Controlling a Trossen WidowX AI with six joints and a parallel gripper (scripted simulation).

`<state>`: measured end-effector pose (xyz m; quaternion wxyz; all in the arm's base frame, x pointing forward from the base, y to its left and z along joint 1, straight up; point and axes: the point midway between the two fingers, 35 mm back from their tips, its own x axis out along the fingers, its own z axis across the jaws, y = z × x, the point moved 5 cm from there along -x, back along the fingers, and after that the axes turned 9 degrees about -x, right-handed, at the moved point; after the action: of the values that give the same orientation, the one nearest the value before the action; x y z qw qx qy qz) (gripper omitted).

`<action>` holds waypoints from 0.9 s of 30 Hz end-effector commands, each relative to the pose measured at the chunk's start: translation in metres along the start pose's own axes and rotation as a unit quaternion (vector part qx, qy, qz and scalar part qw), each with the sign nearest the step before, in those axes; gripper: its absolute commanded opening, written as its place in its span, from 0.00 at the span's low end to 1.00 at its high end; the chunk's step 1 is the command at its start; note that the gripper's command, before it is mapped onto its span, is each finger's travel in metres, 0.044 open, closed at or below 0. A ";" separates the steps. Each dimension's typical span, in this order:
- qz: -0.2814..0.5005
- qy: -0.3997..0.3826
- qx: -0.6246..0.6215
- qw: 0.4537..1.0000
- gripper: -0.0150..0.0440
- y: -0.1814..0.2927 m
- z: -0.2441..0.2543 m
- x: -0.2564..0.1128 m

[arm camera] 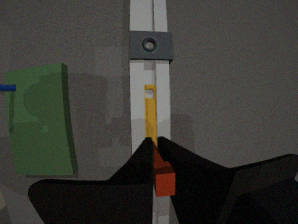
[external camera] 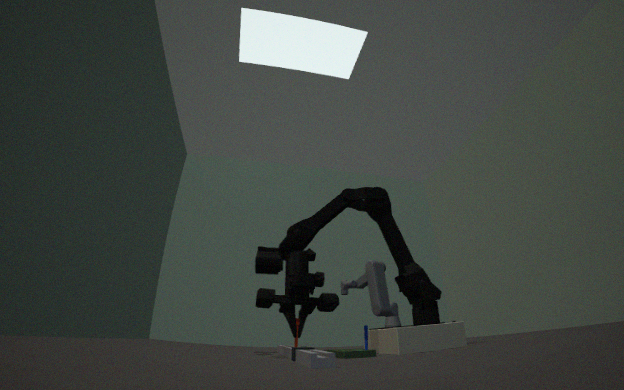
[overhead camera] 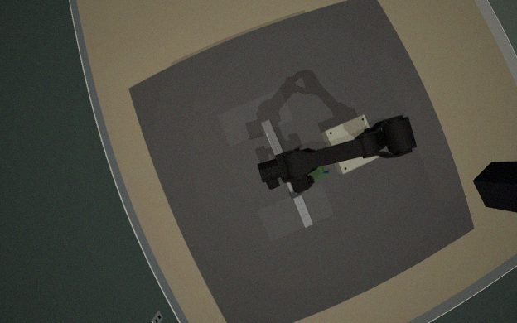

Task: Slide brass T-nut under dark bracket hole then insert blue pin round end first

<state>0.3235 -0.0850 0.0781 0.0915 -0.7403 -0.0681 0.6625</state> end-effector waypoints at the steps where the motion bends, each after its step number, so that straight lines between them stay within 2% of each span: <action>1: -0.001 0.002 0.003 1.000 0.00 -0.007 -0.001 0.001; 27: -0.003 0.002 0.003 1.000 0.00 -0.038 -0.006 0.009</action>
<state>0.3306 -0.0485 0.0786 0.0932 -0.7405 -0.0697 0.6619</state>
